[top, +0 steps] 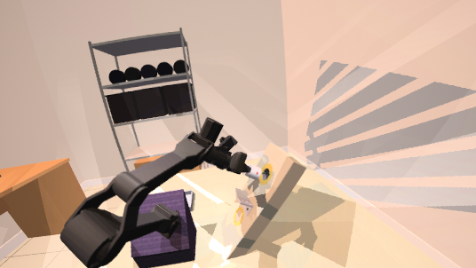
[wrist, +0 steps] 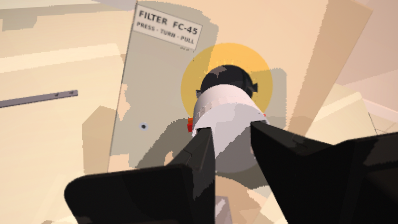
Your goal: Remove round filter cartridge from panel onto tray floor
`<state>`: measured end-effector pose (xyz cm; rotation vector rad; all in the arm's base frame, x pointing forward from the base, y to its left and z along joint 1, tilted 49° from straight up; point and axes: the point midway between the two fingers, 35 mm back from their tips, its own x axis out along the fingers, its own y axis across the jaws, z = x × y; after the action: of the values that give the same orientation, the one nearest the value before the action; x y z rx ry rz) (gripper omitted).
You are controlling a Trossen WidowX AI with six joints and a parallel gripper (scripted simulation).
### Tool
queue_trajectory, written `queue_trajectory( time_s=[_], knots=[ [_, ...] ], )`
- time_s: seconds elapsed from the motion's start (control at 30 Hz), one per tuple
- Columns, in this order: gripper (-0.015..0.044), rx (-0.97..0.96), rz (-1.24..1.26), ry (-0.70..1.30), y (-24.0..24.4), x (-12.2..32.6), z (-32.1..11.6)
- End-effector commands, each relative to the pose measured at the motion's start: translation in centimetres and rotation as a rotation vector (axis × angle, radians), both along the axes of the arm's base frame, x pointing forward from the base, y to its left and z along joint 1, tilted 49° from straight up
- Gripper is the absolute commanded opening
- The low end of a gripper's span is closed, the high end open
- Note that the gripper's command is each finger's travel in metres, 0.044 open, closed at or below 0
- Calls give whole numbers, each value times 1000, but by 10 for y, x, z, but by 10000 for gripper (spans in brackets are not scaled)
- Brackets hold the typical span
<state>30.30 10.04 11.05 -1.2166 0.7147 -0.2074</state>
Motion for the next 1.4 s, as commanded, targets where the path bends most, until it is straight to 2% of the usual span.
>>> queue_trajectory(
  time_s=[0.0,0.57,0.73,1.13,1.37],
  knots=[
    [0,0,-4,-8,-8,-7,-5],
    [0,-1,-4,-8,-42,-37,-38],
    [117,-7,-7,-2,-38,-33,-35],
    [117,-2,-4,-7,-41,-36,-37],
    [117,0,-4,-8,0,1,3]
  ],
)
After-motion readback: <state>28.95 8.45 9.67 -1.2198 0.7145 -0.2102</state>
